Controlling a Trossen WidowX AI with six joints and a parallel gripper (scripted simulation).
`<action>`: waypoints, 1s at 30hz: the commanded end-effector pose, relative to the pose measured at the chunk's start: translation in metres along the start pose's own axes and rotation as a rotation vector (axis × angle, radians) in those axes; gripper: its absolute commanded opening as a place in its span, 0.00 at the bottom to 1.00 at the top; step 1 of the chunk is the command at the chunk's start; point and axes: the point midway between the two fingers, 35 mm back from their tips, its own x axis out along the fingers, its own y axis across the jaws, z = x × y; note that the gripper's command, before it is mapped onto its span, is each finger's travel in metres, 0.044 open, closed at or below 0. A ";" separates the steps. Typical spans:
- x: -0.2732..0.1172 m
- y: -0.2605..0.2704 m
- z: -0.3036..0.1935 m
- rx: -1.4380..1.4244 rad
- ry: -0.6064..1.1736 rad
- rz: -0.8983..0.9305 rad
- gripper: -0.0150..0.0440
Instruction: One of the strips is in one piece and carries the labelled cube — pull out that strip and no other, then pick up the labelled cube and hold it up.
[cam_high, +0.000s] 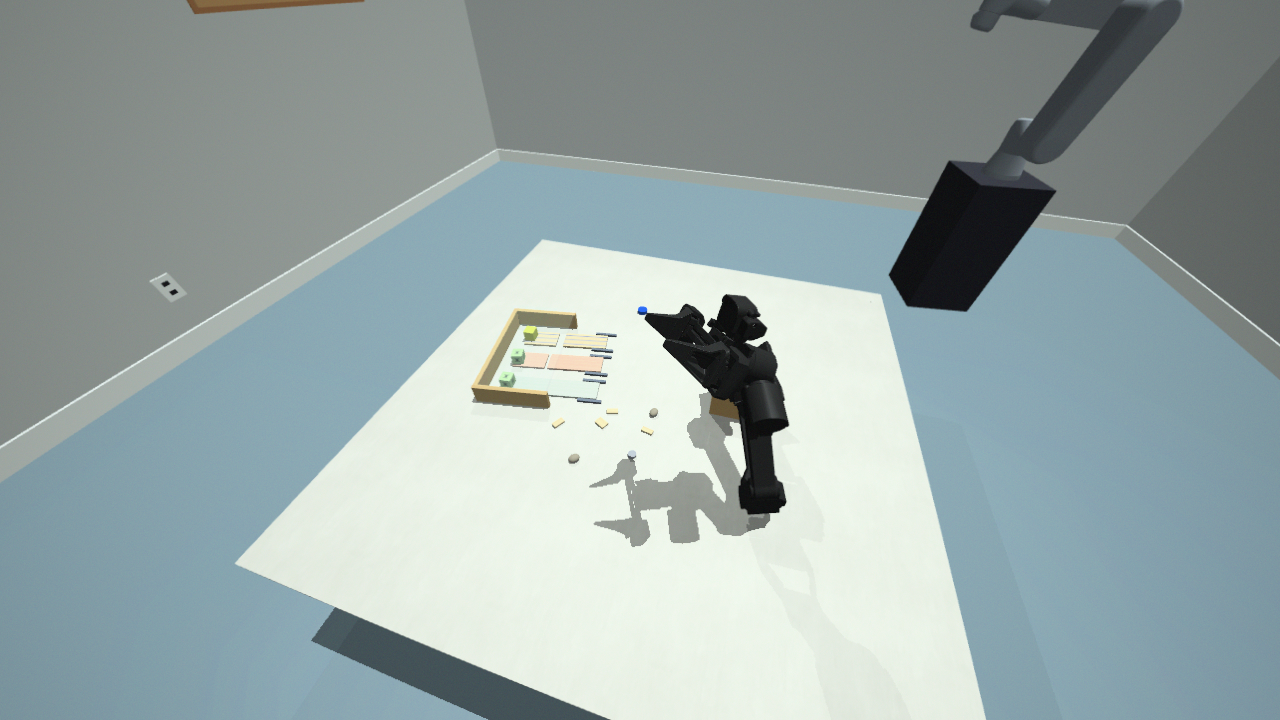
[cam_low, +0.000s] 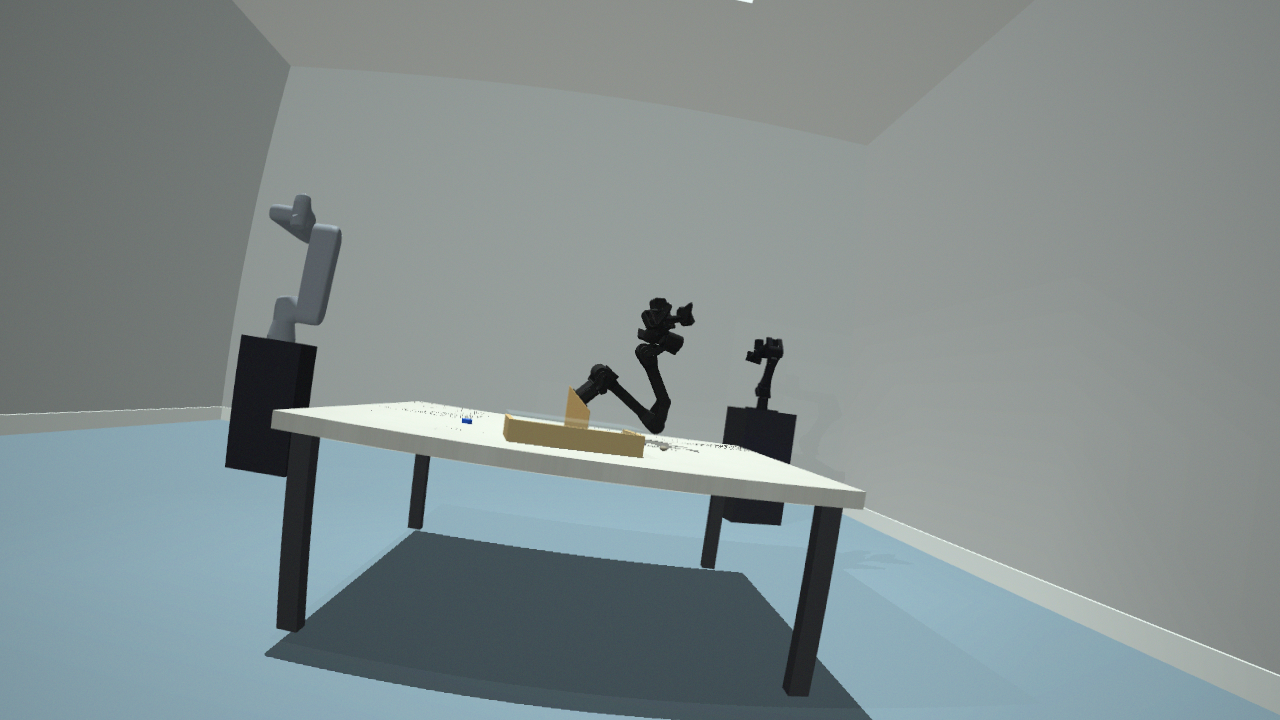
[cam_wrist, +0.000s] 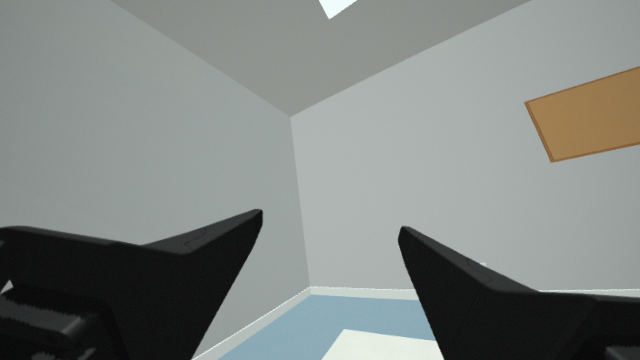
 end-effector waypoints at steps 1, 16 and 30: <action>0.000 -0.001 0.001 -0.001 -0.001 -0.002 0.93; 0.036 -0.162 0.039 -0.110 0.158 -0.397 0.93; 0.008 -0.331 -0.052 -0.226 0.722 -0.628 0.93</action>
